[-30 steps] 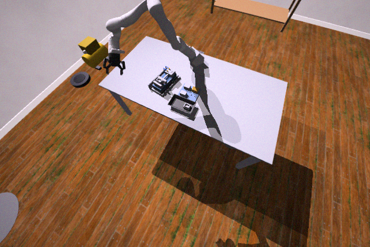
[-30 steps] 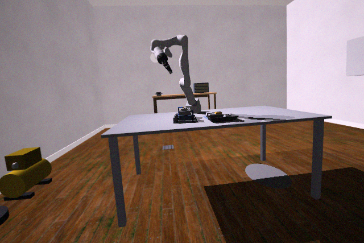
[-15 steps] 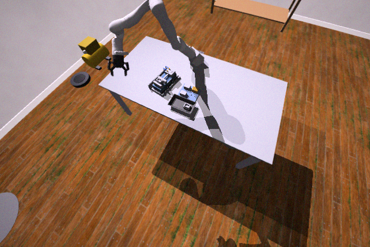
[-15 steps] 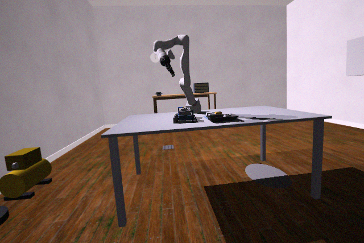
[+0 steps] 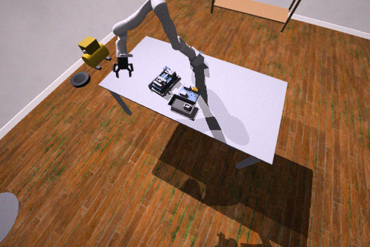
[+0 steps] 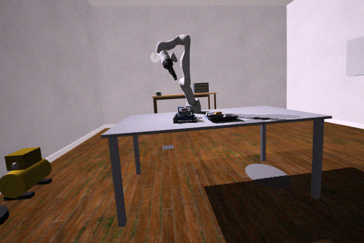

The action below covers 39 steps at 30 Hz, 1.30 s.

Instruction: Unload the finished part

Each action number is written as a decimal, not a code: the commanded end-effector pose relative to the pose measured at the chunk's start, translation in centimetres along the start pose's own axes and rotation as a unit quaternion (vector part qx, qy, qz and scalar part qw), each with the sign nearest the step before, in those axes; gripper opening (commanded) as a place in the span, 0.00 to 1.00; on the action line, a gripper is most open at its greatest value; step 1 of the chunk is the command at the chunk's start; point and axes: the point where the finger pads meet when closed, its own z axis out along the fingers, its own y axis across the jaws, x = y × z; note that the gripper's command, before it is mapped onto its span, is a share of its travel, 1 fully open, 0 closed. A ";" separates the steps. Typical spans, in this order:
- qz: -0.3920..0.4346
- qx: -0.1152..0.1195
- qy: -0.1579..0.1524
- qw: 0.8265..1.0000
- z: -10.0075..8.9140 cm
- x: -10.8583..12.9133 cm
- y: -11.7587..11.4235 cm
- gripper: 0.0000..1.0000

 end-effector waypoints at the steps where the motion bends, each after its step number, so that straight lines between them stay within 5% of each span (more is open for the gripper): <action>1: -0.001 0.001 -0.003 1.000 -0.1 0.3 -0.4 1.00; 14: -0.005 0.018 -0.015 1.000 0.5 0.3 -2.4 1.00; 15: -0.008 0.035 -0.028 0.999 1.0 0.2 -4.4 1.00; 23: -0.008 0.035 -0.028 0.999 1.0 0.2 -4.4 1.00; 24: -0.012 0.052 -0.041 0.998 1.4 0.1 -6.5 1.00; 31: -0.012 0.052 -0.041 0.998 1.4 0.1 -6.5 1.00; 32: -0.016 0.069 -0.053 0.996 1.7 0.0 -8.5 1.00; 39: -0.016 0.069 -0.053 0.996 1.7 0.0 -8.5 1.00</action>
